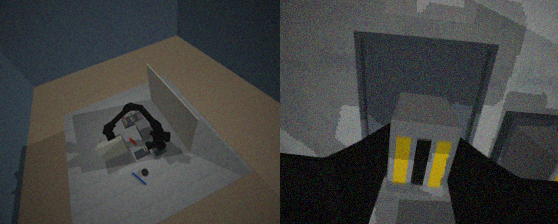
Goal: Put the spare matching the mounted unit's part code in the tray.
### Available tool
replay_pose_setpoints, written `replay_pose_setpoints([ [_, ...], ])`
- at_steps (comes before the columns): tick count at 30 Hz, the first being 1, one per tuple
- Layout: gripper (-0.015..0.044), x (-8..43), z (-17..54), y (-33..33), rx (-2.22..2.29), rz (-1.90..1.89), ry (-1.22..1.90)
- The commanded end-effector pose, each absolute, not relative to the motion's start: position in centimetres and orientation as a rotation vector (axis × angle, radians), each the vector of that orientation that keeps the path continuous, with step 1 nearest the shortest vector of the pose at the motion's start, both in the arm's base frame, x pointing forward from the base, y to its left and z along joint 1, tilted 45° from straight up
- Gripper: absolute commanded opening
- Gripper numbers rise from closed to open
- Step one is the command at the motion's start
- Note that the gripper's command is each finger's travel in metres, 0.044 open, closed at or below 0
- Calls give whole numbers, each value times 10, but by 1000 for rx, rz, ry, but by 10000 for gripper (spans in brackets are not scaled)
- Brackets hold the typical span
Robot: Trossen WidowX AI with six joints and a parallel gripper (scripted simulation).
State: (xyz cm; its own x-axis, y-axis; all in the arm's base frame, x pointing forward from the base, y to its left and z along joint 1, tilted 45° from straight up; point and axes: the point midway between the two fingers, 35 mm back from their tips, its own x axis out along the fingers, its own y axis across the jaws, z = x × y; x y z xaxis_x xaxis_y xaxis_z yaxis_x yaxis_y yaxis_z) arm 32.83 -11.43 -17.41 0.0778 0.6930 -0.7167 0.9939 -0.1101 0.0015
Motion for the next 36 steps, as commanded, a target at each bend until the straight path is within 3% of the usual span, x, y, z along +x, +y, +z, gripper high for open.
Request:
replay_pose_setpoints([
  [1,236,329,-174,-115,1859,-783,1664],
  [9,440,329,-174,-115,1859,-783,1664],
  [17,440,320,-99,-187,1865,-788,1660],
  [36,440,323,-97,-192,1878,-786,1624],
])
